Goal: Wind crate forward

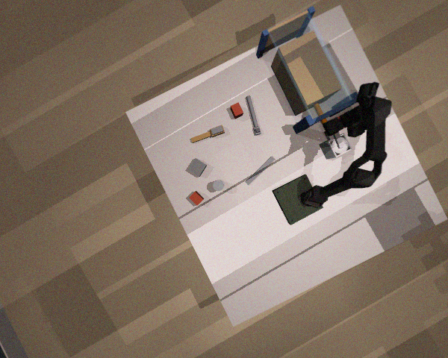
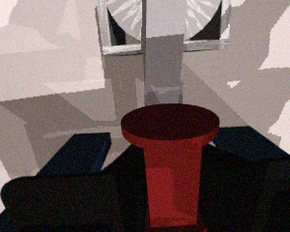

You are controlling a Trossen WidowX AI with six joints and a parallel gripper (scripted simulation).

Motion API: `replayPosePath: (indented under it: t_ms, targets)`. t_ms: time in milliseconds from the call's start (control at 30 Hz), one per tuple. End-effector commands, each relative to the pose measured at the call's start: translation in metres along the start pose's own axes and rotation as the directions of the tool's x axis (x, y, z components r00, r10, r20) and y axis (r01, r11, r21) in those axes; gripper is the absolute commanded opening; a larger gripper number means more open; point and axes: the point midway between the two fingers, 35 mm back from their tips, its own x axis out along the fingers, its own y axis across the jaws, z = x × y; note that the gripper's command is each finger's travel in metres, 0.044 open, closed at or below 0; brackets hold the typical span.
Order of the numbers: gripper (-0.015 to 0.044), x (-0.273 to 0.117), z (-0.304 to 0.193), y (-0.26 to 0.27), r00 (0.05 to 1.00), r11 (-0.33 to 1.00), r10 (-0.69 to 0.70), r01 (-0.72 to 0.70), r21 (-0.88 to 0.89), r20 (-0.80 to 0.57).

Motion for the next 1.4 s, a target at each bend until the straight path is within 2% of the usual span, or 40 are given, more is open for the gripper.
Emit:
replayPosePath:
  t_ms: [0,1367]
  targets:
    - [0.0000,0.000,0.001,-0.021,0.999,0.999,-0.041,0.042,-0.013,0.009]
    - [0.0000,-0.001,0.022,-0.068,0.999,0.999,-0.046,0.046,-0.013,0.010]
